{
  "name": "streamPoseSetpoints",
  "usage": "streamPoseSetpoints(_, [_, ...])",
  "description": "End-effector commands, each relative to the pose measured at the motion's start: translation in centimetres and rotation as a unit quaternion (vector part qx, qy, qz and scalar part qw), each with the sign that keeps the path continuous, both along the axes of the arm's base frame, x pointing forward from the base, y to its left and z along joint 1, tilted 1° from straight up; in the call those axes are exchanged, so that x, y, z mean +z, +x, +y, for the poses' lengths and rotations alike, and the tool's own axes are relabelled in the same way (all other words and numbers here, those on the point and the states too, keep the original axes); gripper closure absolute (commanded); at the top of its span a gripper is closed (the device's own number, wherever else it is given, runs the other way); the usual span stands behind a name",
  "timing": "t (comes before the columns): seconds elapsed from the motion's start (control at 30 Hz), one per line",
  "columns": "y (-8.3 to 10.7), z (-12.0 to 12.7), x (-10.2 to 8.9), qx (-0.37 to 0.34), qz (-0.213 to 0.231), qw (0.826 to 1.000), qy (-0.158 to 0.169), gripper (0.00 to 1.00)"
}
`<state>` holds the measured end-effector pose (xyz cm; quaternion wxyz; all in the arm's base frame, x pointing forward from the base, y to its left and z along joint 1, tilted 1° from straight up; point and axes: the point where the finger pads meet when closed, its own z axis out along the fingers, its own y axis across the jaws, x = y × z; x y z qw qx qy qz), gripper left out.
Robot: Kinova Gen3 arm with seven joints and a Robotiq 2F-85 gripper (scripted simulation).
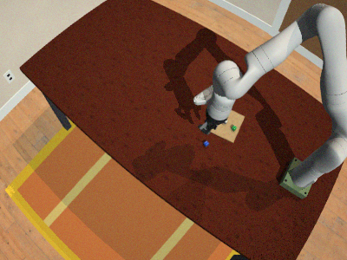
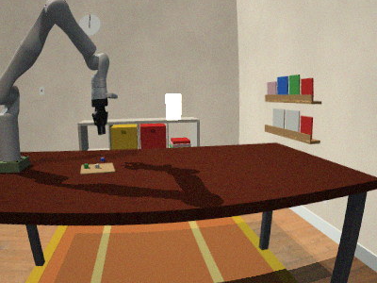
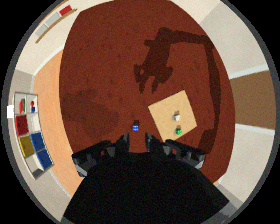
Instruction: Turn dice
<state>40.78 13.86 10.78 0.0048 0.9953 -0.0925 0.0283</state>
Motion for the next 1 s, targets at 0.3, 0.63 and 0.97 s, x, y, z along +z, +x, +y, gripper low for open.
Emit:
streamPoseSetpoints(0.3, [0.38, -0.06, 0.10, -0.003, 0.018, 1.000, 0.008, 0.69])
streamPoseSetpoints(0.63, [0.39, -0.06, 0.12, -0.003, 0.019, 1.000, 0.009, 0.00])
streamPoseSetpoints(0.97, [0.39, -0.05, 0.06, -0.003, 0.019, 1.000, 0.009, 0.00])
